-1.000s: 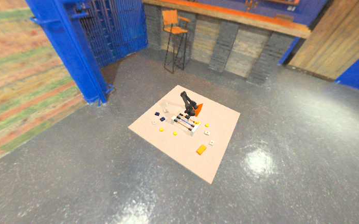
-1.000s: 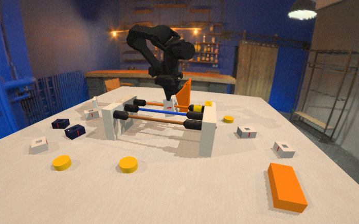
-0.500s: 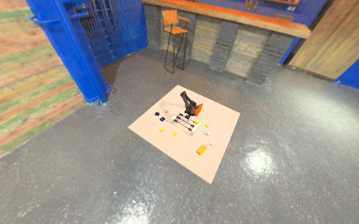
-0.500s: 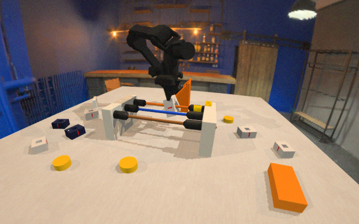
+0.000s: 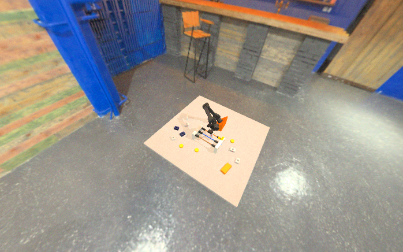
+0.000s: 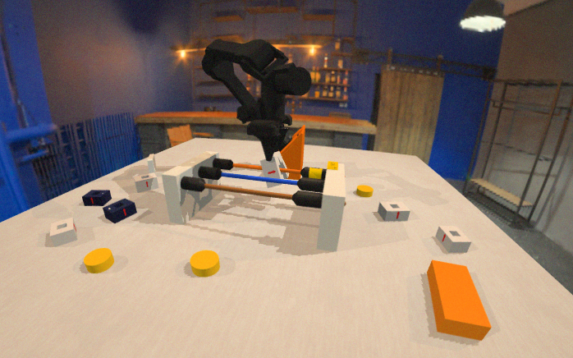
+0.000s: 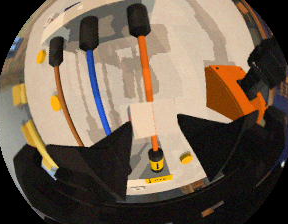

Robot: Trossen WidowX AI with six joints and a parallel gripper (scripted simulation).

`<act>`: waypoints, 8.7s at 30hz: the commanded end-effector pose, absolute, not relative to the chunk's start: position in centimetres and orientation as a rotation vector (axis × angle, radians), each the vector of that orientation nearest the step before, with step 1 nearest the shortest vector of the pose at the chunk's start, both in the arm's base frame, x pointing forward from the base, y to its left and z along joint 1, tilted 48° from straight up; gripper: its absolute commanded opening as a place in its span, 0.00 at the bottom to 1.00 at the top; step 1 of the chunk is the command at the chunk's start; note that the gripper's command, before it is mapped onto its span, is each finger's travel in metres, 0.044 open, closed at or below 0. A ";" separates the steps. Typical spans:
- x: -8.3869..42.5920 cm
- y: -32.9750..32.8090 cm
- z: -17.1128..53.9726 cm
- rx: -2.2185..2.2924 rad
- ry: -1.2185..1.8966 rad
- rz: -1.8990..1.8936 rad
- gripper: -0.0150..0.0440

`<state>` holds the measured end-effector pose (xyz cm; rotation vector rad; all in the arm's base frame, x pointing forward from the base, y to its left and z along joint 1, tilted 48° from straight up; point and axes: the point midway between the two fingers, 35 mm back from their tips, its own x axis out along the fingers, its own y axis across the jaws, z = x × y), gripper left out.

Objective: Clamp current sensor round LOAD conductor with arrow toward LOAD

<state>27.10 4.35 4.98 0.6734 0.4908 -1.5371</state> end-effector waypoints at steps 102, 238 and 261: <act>27.2 -0.7 0.3 0.674 0.493 -1.548 0.25; 27.2 0.7 1.5 0.668 0.489 -1.531 0.25; 27.2 0.7 1.5 0.668 0.489 -1.531 0.25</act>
